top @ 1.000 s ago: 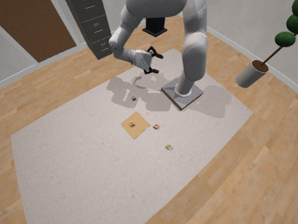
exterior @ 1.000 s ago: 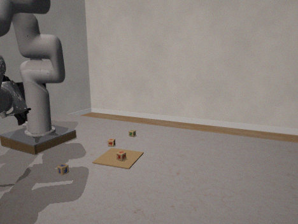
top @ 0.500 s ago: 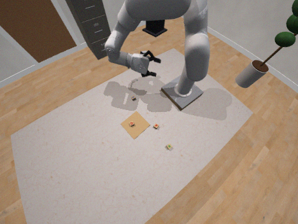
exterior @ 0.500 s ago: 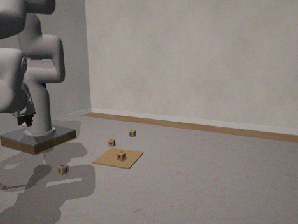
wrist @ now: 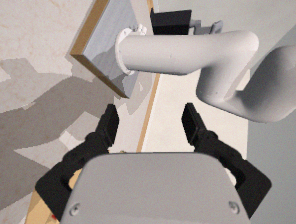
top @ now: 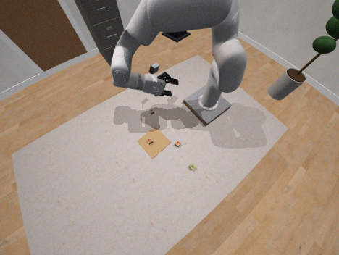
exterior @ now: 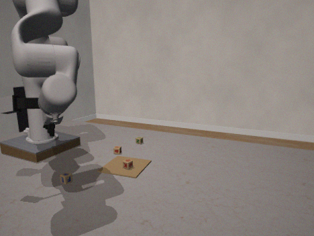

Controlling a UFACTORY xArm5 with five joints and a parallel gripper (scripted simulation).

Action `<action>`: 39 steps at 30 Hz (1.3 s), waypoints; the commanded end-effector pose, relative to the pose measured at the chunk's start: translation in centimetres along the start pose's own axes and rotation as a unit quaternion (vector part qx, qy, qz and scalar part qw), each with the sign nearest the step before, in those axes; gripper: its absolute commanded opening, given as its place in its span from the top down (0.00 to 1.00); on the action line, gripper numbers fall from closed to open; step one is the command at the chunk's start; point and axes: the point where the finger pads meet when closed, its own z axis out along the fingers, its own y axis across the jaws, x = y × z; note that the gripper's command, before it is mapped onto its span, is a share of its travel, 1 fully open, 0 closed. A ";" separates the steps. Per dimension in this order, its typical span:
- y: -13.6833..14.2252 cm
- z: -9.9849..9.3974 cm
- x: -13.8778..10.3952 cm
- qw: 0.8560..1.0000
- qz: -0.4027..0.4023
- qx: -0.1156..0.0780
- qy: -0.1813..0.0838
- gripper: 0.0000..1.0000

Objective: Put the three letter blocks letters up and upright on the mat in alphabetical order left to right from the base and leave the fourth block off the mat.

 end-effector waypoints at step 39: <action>-0.1 2.2 -29.1 0.885 0.178 0.393 0.178 0.00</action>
